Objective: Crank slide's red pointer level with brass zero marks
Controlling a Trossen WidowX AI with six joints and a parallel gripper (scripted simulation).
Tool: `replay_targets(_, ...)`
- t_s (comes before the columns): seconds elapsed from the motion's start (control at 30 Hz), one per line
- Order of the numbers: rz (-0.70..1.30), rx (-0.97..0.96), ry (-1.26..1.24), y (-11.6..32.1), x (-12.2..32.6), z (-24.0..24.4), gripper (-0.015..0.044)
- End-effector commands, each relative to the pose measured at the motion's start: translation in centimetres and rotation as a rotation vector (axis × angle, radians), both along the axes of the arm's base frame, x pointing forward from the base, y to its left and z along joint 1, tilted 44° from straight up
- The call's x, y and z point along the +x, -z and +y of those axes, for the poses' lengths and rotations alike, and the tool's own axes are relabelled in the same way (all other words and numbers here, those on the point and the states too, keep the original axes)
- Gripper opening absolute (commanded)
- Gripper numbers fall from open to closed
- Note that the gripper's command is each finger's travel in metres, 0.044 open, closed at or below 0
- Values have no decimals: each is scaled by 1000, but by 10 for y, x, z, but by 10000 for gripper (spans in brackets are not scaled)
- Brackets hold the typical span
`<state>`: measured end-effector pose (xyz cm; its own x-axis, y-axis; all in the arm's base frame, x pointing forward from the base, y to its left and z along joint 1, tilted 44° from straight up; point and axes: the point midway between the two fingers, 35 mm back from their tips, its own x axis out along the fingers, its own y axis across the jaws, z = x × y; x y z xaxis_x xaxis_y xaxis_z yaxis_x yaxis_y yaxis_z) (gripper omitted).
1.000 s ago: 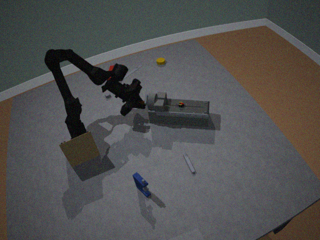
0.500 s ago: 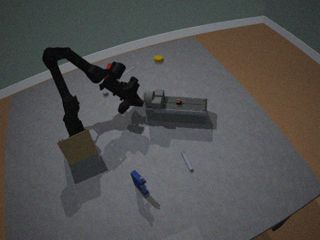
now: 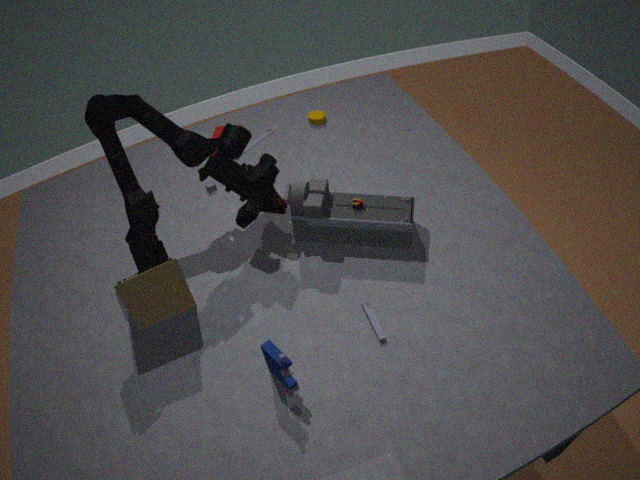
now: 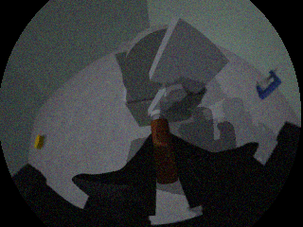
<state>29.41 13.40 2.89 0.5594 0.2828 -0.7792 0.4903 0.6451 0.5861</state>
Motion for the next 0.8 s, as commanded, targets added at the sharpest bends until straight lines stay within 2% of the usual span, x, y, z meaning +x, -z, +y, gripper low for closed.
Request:
replay_targets(0.0,25,-12,1,8,-4,-3,0)
replay_targets(0.77,25,-12,1,9,-5,-3,0)
